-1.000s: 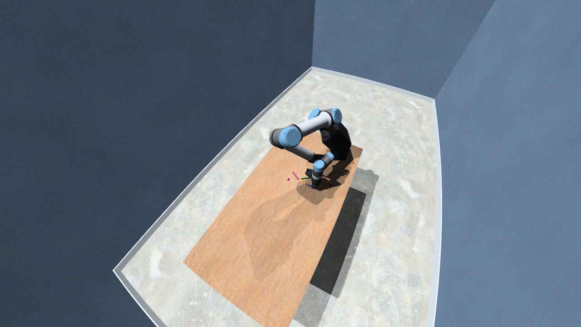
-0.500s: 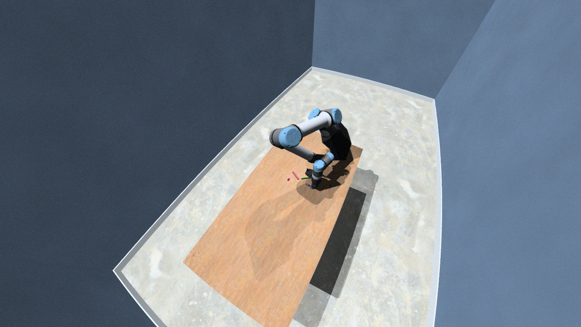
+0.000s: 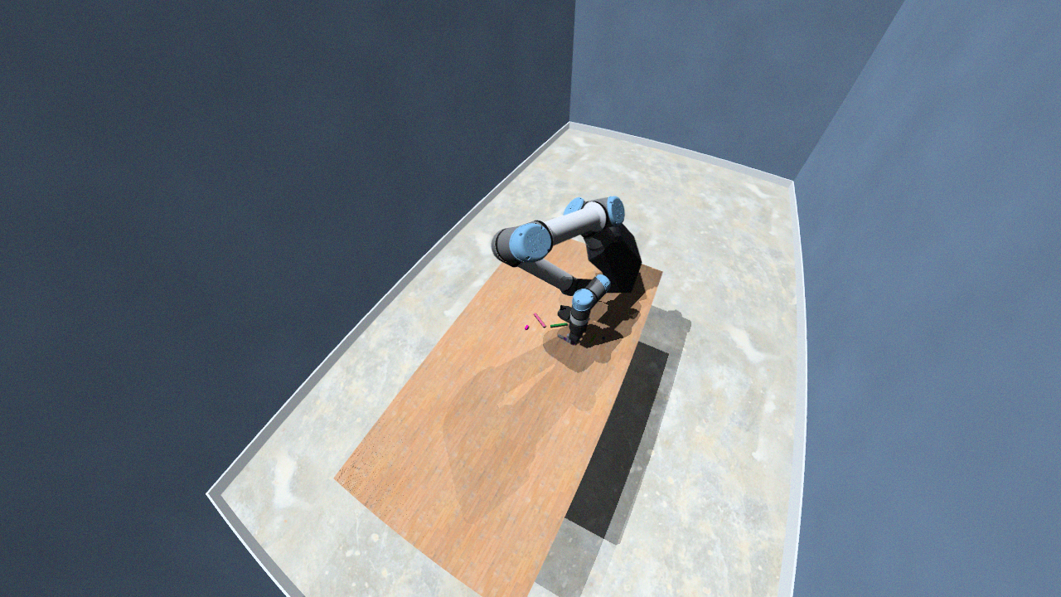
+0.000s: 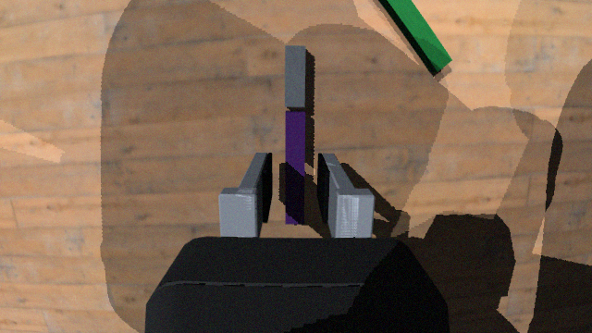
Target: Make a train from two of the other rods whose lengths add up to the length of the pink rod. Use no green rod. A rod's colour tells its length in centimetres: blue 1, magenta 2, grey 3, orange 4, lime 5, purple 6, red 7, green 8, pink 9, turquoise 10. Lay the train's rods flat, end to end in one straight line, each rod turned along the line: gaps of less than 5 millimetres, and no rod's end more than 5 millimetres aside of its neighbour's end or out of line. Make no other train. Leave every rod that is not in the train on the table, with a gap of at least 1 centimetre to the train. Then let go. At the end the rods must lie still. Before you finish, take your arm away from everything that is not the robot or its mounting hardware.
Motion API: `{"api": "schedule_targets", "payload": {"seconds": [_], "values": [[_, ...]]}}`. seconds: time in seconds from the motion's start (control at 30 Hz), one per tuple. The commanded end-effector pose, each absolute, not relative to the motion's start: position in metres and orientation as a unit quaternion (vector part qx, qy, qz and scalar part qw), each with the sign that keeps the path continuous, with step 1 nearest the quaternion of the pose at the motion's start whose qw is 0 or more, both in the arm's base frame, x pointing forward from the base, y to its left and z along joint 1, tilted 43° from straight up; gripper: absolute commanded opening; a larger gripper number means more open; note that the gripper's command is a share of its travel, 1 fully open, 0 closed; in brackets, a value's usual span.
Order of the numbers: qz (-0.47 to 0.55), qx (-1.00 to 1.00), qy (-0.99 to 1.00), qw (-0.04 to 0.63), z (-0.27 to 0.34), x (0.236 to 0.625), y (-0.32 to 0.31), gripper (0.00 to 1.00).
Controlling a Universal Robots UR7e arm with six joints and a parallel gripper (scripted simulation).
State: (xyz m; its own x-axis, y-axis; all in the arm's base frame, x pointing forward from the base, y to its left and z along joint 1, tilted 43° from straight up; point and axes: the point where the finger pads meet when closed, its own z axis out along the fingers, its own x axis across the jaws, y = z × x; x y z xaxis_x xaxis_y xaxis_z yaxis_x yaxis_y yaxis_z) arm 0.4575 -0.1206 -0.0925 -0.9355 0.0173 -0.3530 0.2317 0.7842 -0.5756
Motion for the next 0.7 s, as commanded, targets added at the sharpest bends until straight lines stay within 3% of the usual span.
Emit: {"api": "schedule_targets", "payload": {"seconds": [0.0, 0.67], "values": [[-0.322, 0.067, 0.930, 0.167, -0.077, 0.452, -0.107, 0.54], [-0.322, 0.067, 0.930, 0.167, -0.039, 0.439, -0.076, 0.54]]}}
